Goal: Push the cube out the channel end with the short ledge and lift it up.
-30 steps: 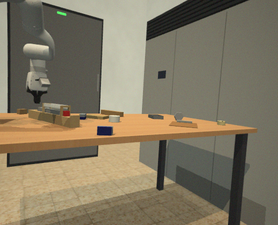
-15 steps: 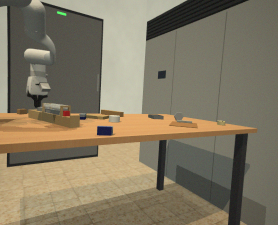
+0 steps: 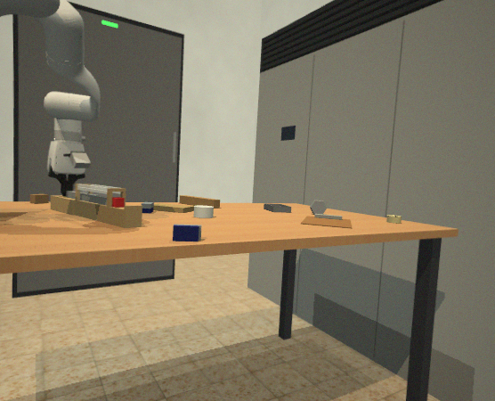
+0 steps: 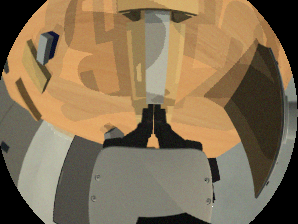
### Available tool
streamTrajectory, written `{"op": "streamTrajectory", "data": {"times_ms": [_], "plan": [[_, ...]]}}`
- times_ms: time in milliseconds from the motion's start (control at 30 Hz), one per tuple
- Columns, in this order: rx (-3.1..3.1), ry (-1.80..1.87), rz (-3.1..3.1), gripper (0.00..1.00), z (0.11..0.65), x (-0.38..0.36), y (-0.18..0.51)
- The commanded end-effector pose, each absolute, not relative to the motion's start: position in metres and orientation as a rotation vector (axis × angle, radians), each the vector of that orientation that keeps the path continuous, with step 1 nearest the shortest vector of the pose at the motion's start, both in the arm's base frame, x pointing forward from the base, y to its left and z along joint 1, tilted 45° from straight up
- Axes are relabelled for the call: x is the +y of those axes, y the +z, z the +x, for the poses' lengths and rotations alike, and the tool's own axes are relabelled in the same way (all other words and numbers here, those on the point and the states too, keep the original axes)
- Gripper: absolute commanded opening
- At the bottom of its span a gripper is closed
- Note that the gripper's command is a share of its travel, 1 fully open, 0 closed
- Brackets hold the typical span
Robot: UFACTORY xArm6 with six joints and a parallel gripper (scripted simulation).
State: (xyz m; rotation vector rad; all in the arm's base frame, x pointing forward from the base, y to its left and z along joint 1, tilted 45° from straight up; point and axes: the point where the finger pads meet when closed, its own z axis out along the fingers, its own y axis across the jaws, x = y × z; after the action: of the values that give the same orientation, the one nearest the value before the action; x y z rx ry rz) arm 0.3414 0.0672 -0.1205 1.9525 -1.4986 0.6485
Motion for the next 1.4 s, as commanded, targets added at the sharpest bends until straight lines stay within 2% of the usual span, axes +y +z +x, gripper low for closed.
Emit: {"op": "streamTrajectory", "data": {"times_ms": [0, 1367], "plan": [[-1.5, 0.65, 1.955, 0.0, 0.343, 0.066, -0.117], [-1.5, 0.65, 1.955, 0.0, 0.352, 0.041, -0.092]]}}
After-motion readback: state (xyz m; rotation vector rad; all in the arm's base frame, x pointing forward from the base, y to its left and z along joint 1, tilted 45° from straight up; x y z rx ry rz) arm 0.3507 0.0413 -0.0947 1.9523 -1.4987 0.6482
